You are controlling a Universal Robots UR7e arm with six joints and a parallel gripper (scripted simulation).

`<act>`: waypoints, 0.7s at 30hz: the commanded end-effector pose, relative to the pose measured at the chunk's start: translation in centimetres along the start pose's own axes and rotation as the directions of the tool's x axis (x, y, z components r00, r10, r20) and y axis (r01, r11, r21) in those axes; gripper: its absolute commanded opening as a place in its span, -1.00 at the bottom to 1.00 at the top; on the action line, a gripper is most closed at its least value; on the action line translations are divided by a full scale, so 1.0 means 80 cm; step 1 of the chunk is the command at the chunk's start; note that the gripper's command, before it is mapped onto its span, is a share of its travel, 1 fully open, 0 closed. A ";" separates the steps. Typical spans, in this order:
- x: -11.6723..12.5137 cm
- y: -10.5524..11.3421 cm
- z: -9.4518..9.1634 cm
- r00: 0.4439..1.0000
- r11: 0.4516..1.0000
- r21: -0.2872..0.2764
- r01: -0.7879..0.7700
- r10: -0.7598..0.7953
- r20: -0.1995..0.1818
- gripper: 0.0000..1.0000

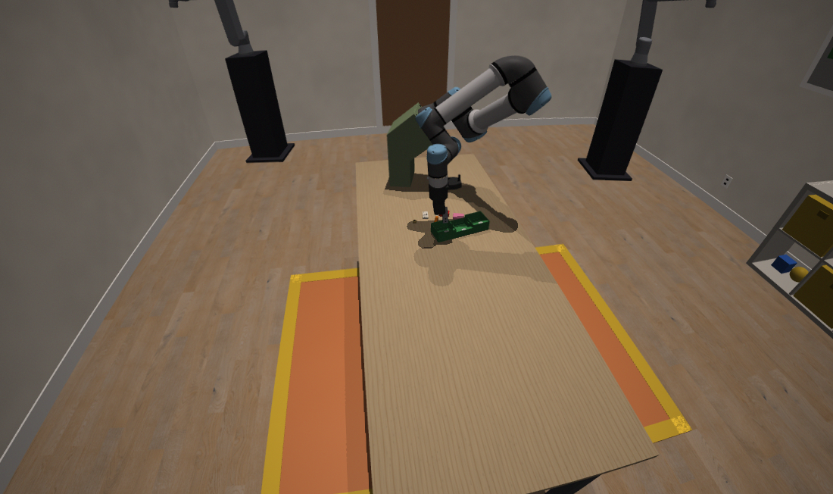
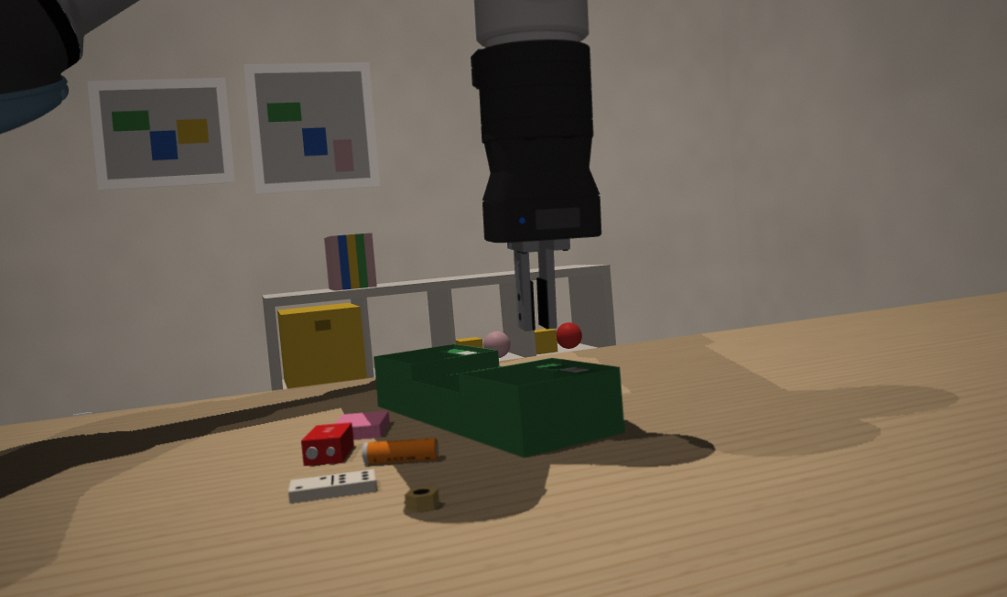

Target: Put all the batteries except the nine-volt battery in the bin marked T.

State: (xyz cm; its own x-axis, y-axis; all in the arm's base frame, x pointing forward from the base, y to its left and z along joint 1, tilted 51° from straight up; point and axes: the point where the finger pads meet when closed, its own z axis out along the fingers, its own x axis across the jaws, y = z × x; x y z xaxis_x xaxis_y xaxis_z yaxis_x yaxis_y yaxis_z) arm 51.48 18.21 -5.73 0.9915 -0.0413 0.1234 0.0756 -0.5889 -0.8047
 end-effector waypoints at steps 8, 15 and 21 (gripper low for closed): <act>0.001 0.000 -0.001 0.947 0.947 -0.002 -0.322 0.322 -0.010 -0.39; 0.001 0.000 -0.001 0.858 0.858 -0.001 -0.514 0.514 -0.012 -0.39; 0.001 0.000 -0.001 0.758 0.758 -0.001 -0.652 0.652 -0.016 -0.39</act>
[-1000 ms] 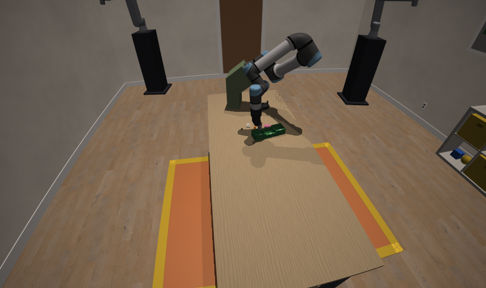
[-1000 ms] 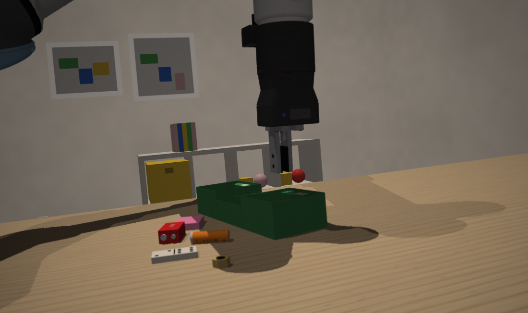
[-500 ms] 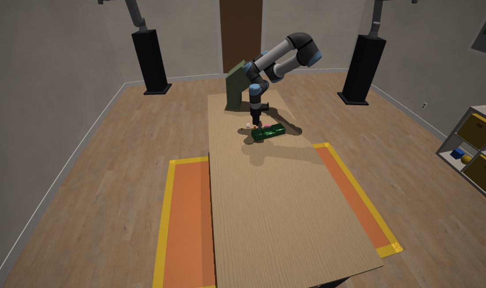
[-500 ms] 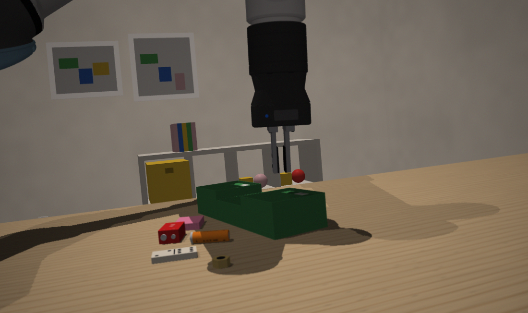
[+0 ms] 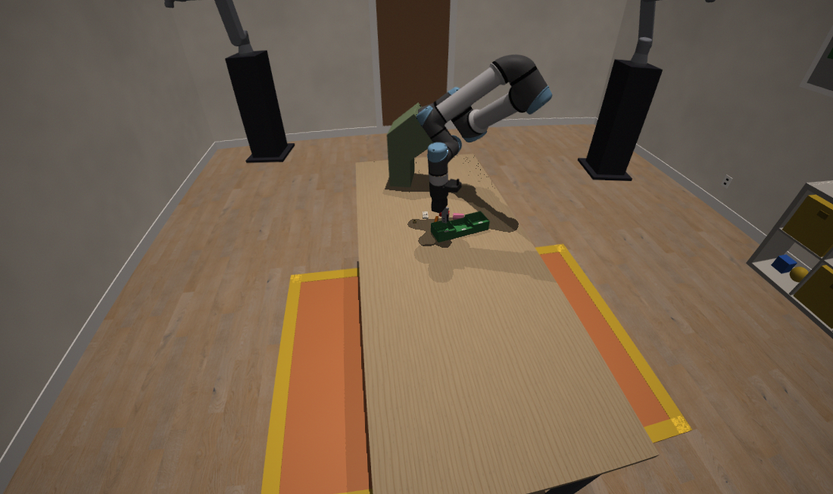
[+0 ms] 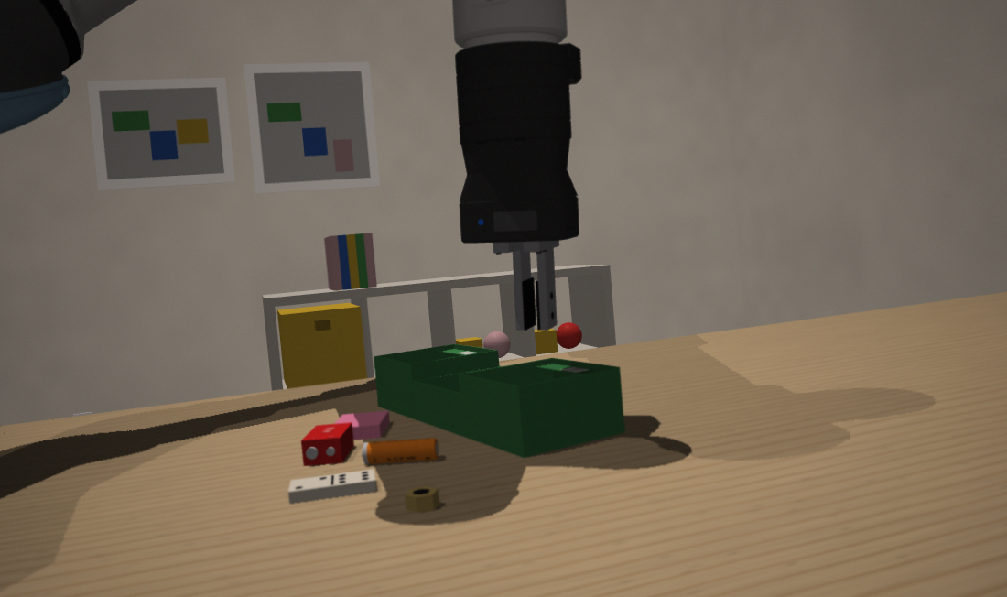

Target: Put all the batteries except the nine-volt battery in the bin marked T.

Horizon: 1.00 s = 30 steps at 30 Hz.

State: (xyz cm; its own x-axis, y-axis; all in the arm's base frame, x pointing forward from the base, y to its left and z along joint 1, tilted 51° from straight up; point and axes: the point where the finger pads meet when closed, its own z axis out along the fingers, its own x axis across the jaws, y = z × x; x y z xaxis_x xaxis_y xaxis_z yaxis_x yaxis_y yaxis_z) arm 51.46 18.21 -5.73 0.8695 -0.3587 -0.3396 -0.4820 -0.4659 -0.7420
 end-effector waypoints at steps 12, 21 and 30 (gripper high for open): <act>0.000 -0.001 -0.001 0.900 0.901 -0.008 -0.434 0.434 -0.036 -0.39; 0.001 -0.001 0.000 0.809 0.811 -0.008 -0.585 0.584 -0.063 -0.39; 0.001 0.000 0.009 0.776 0.777 -0.004 -0.629 0.627 -0.074 -0.39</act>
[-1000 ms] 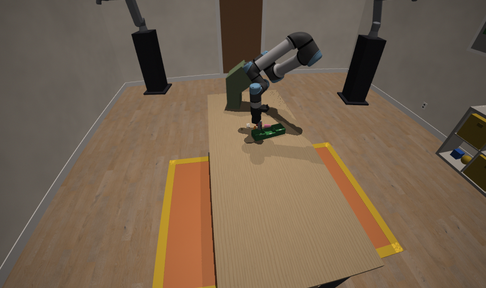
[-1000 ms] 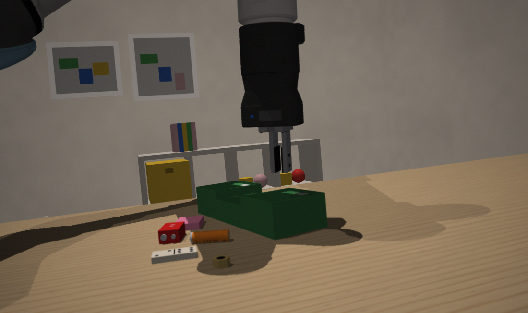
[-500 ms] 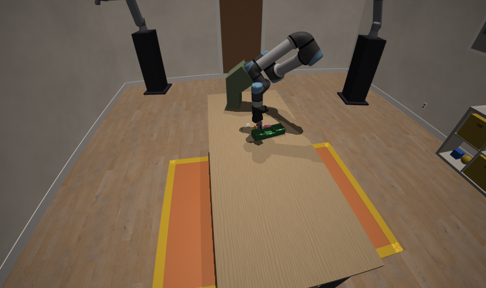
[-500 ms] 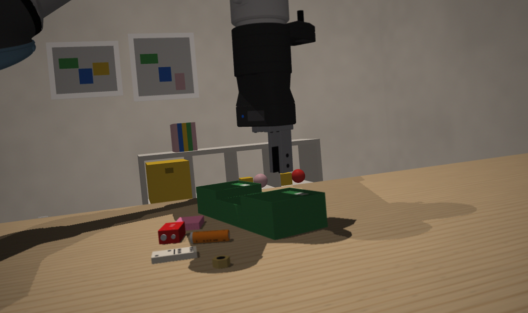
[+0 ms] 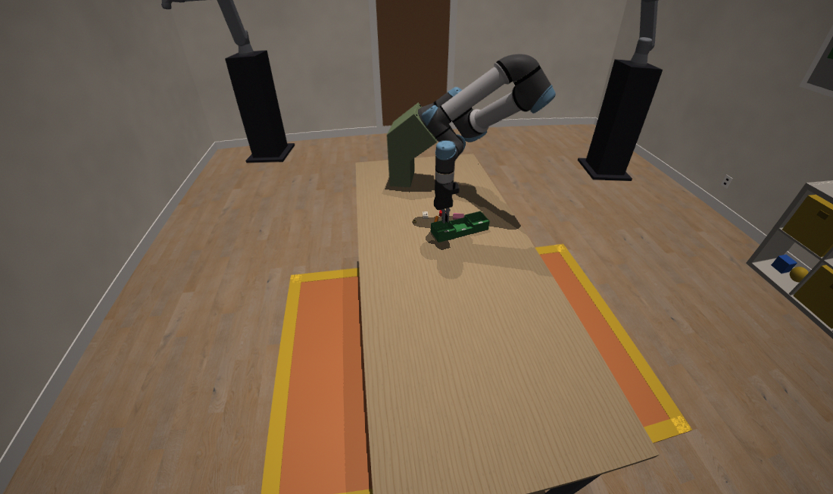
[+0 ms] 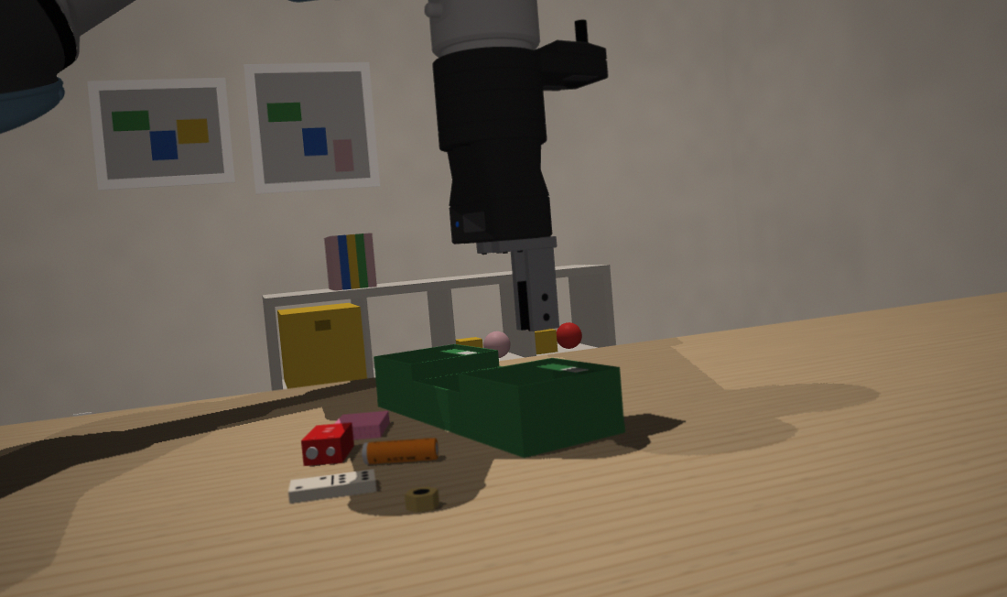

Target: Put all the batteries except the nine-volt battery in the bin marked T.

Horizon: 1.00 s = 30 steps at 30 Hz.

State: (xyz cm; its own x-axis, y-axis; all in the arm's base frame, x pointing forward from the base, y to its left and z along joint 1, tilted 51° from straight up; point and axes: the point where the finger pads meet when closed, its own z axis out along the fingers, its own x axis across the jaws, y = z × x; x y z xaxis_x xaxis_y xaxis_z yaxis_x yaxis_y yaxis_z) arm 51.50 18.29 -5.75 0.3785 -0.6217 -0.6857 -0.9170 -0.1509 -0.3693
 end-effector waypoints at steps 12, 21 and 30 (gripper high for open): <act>0.001 0.000 0.042 1.000 1.000 0.002 -0.014 0.014 -0.008 -0.39; 0.001 0.000 0.072 1.000 1.000 0.002 -0.014 0.014 -0.008 -0.39; 0.001 0.000 0.073 1.000 1.000 0.002 -0.014 0.014 -0.008 -0.39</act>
